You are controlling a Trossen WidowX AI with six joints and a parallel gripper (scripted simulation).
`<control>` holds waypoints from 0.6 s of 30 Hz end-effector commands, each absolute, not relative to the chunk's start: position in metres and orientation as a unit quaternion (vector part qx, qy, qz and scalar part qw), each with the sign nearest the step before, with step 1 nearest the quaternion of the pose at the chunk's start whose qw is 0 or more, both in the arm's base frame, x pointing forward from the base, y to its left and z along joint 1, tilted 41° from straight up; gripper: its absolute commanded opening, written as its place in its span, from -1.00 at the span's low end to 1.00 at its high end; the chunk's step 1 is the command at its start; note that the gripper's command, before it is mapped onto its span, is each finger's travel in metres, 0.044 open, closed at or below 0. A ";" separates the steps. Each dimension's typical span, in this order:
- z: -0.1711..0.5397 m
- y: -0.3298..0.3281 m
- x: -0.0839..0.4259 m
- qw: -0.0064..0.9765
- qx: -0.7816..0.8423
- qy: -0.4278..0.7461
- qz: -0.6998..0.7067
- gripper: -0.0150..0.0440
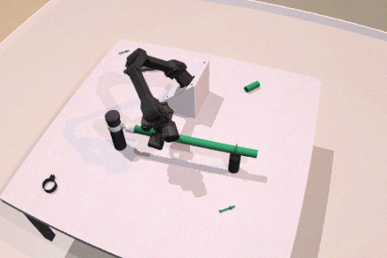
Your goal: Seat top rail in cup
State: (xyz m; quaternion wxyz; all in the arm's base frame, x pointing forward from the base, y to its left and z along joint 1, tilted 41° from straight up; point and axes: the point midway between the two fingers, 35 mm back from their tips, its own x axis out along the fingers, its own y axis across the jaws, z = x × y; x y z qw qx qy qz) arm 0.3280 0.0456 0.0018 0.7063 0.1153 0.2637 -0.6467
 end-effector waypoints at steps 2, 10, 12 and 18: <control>0.012 0.047 0.333 0.715 0.120 0.257 -0.639 -0.49; 0.015 0.045 0.333 0.715 0.120 0.257 -0.639 -0.49; 0.015 0.045 0.333 0.715 0.120 0.257 -0.639 -0.49; 0.017 0.044 0.334 0.715 0.120 0.257 -0.639 -0.49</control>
